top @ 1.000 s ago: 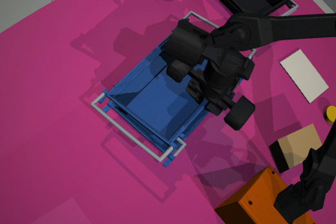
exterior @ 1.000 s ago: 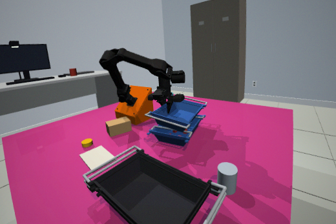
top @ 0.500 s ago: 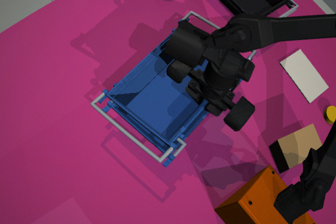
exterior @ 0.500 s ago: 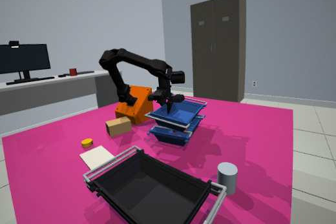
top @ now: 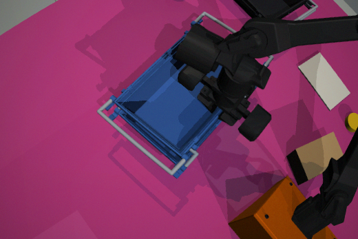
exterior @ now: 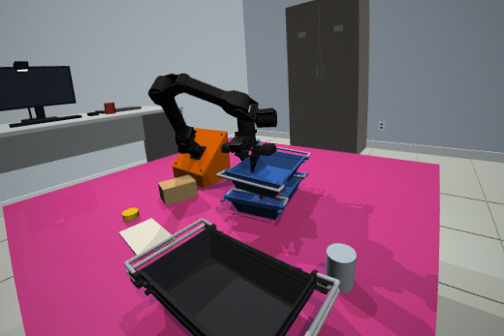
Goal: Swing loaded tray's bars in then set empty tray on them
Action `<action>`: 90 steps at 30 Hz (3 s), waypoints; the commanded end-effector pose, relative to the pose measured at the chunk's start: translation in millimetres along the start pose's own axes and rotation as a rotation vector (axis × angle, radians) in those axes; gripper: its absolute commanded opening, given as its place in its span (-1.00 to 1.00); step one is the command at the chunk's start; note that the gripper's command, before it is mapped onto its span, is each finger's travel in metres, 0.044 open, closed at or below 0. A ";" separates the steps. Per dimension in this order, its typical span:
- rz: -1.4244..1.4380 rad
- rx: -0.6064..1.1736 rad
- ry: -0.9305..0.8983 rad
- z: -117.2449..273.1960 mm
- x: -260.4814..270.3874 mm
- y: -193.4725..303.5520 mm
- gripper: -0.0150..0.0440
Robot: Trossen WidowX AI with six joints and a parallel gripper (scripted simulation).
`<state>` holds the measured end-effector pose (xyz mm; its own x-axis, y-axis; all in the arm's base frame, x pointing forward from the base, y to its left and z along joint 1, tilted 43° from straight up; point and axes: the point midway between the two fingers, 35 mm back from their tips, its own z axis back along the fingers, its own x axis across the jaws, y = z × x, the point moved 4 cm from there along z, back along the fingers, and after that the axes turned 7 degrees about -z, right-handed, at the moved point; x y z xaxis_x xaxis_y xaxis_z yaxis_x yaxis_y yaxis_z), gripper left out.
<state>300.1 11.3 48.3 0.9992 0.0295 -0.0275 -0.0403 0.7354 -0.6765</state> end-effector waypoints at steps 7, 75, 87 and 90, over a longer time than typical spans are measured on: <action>-0.006 -0.003 0.018 -4.7 -1.9 -4.1 -0.49; -0.006 -0.004 0.018 -13.6 -3.9 -4.7 -0.49; -0.006 -0.004 0.018 -13.6 -3.9 -4.7 -0.49; -0.006 -0.004 0.018 -13.6 -3.9 -4.7 -0.49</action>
<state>298.6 5.2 42.4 0.9992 0.0311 -0.0257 -0.0403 0.7364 -0.6754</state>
